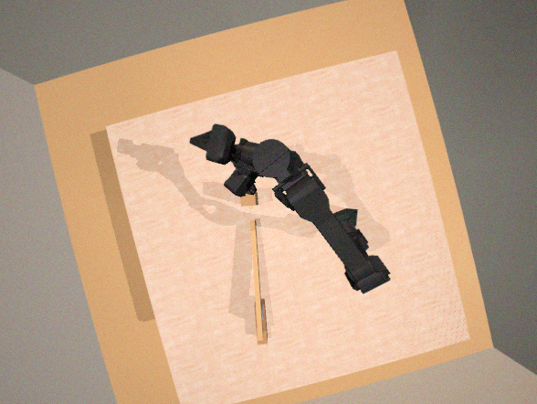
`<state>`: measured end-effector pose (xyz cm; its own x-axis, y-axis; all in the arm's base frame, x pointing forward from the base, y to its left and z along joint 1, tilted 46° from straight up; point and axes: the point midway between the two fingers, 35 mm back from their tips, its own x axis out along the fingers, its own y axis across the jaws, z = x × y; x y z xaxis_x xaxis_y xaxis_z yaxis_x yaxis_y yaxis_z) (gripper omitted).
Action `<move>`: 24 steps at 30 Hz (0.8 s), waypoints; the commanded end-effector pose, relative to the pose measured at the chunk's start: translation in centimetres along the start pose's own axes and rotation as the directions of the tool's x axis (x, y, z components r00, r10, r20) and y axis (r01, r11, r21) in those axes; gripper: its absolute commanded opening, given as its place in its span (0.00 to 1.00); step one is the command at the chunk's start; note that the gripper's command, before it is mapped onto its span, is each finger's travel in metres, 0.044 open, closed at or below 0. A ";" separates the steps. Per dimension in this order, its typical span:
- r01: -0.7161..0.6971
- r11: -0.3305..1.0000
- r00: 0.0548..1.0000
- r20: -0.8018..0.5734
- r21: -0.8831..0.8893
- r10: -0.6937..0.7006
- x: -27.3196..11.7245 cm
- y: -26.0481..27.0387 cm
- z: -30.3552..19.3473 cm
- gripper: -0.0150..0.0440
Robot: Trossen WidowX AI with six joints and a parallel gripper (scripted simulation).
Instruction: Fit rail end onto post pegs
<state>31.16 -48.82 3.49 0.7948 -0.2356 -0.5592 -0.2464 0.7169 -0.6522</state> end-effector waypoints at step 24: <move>-0.858 0.433 0.410 0.141 -0.277 0.901 -2.8 27.0 27.1 1.00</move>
<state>38.49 -15.80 0.62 0.3131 0.5651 -0.7633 -0.8962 0.4418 -0.0406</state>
